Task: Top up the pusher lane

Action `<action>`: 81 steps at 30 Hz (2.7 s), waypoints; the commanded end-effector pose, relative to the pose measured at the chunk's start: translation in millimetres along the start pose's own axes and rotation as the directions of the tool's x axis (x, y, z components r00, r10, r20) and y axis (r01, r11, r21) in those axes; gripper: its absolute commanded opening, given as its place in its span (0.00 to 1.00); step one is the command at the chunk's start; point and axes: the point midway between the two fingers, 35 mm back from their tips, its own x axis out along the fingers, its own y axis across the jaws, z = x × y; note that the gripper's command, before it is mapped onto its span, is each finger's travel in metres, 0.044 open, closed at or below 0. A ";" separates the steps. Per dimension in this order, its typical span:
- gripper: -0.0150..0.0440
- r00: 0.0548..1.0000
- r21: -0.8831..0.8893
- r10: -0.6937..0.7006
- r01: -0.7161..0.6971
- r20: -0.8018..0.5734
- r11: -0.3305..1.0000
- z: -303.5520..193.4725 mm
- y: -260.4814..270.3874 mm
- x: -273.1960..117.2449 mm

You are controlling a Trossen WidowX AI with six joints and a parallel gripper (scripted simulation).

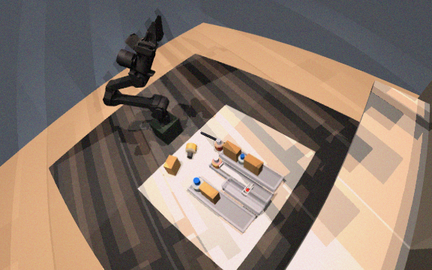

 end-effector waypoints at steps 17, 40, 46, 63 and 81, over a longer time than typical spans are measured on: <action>1.00 0.683 0.059 -0.180 0.311 -0.708 0.948 -193.6 -57.5 0.6; 1.00 -0.787 -0.511 0.053 0.448 -0.614 0.734 -354.3 -90.9 -261.4; 1.00 -0.842 -0.542 0.091 0.421 -0.532 0.727 -351.7 -88.8 -274.4; 1.00 -0.842 -0.542 0.091 0.421 -0.532 0.727 -379.7 -84.3 -313.6; 1.00 -0.842 -0.542 0.091 0.421 -0.532 0.727 -393.1 -82.0 -334.6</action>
